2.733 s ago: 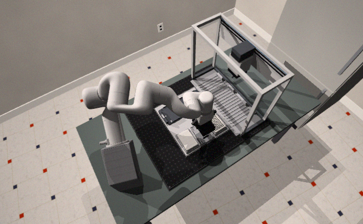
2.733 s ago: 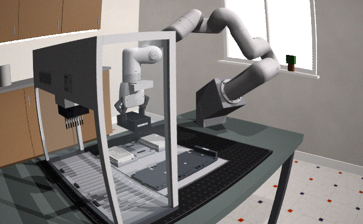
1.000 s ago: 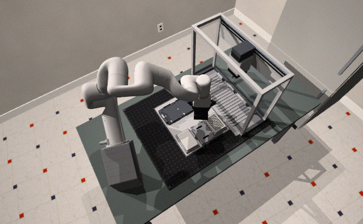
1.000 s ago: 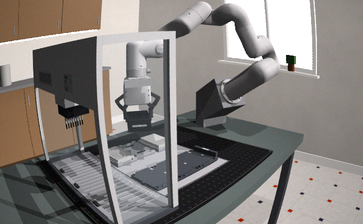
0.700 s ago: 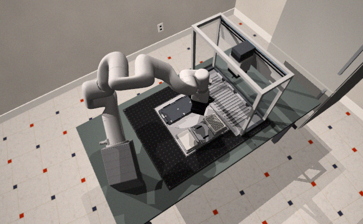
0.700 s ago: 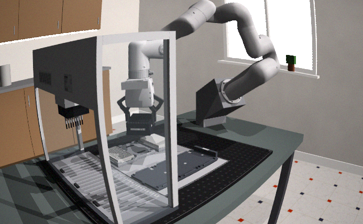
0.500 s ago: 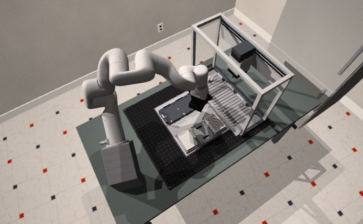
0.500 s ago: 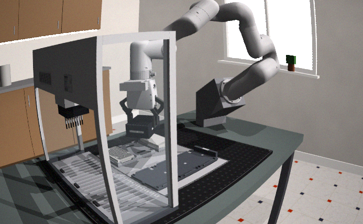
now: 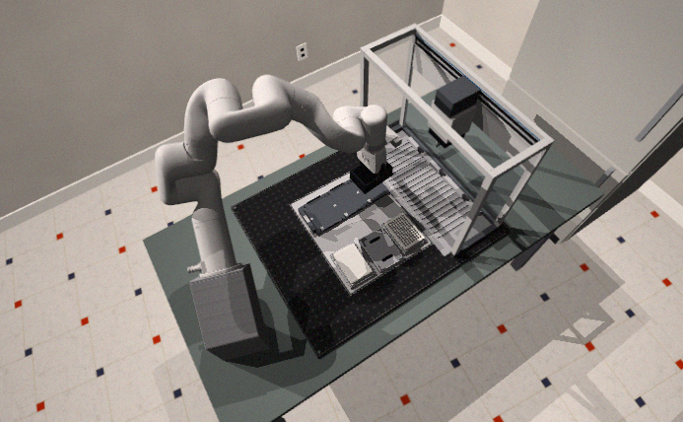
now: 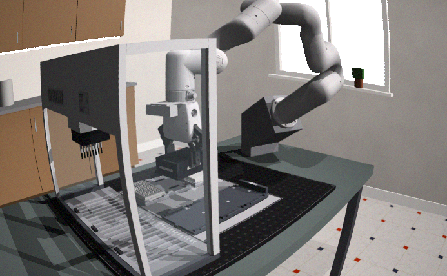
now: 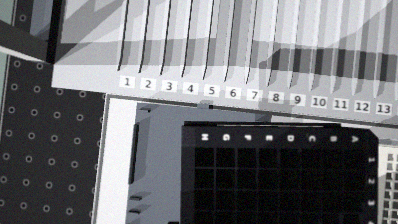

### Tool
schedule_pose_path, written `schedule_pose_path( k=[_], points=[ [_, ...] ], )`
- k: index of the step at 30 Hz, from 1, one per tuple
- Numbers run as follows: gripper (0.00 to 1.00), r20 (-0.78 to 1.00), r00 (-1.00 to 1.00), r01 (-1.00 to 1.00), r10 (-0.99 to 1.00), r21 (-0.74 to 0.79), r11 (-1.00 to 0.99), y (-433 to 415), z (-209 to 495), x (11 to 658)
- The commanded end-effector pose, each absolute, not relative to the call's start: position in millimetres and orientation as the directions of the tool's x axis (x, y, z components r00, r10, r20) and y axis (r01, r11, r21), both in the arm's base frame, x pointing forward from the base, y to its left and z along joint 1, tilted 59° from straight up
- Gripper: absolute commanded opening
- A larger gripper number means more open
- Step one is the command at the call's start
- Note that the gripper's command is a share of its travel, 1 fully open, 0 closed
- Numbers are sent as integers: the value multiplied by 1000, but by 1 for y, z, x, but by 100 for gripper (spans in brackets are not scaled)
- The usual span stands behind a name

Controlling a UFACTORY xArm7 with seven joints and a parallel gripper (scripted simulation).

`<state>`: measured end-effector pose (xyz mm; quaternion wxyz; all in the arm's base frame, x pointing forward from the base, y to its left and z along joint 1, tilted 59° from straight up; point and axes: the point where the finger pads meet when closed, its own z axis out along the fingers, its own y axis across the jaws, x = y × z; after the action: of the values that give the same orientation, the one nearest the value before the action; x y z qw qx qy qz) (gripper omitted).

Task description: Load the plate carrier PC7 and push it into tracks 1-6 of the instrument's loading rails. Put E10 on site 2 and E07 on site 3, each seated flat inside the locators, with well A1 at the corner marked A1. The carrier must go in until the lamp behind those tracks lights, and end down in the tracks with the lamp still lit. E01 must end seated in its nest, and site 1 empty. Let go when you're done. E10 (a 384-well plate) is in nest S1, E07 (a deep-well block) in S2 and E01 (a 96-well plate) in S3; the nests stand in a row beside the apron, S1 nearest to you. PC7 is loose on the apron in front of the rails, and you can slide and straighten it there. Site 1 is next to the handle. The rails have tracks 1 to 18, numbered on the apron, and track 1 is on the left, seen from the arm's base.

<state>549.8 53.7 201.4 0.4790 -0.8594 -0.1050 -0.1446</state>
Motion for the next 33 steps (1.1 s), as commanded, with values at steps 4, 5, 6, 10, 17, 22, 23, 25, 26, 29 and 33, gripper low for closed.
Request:
schedule_pose_path(
  k=[4,5,6,10,17,22,23,25,26,29,33],
  points=[
    [0,281,960,239,1,-814,-529,73,241,560],
    [0,281,960,239,1,-814,-529,73,241,560],
    [0,281,960,239,1,-814,-529,73,241,560],
    [0,281,960,239,1,-814,-529,73,241,560],
    [0,142,986,77,-87,-850,-522,73,241,560],
    [0,-1,985,-88,-172,-861,-500,73,241,560],
    [0,-30,982,-121,-189,-861,-494,73,241,560],
    [0,-30,982,-121,-189,-861,-494,73,241,560],
    [0,-58,977,-154,-205,-859,-488,73,241,560],
    [0,-144,957,-250,-253,-849,-465,73,241,560],
    [0,-255,915,-375,-312,-823,-427,73,241,560]
  ],
)
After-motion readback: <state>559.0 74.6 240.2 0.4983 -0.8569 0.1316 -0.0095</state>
